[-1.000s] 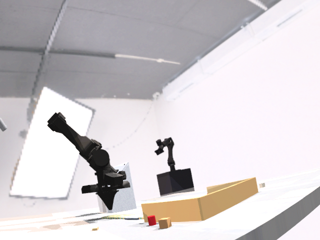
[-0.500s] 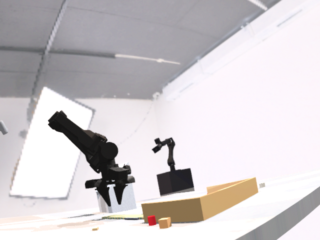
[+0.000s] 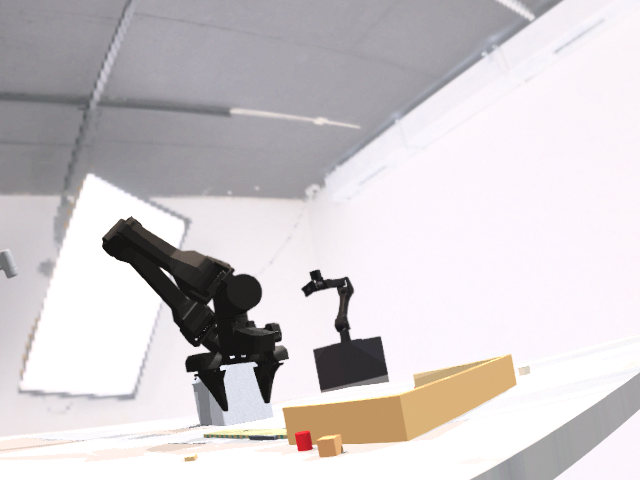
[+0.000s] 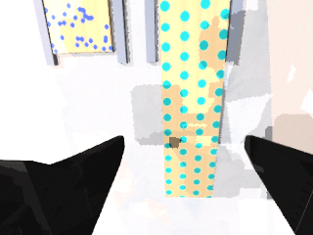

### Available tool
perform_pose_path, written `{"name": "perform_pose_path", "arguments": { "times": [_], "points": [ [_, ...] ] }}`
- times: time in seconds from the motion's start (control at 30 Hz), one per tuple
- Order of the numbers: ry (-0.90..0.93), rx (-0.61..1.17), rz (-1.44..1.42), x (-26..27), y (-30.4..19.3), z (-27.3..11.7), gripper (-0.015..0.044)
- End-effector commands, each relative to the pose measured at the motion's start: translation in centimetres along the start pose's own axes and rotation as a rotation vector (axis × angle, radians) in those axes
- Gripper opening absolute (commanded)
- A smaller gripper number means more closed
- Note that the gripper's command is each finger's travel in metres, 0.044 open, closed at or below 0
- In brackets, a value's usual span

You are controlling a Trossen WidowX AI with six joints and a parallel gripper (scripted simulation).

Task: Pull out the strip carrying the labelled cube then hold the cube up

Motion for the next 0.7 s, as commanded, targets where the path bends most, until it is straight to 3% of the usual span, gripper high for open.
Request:
{"name": "perform_pose_path", "arguments": {
  "times": [0.0,0.67],
  "points": [
    [-0.006,-0.003,0.008,0.0,1.6,-0.2,0.0440],
    [-0.005,-0.005,0.010,0.5,7.8,-1.0,0.0440]
  ]
}}
Point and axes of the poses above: the point midway between the two fingers, 35 mm back from their tips, its own z axis out along the fingers, its own x axis across the jaws, y = z × x, the point moved 1 cm from there along -z, back along the fingers, and after that the axes turned 2 degrees about z, right-handed, at the moved point
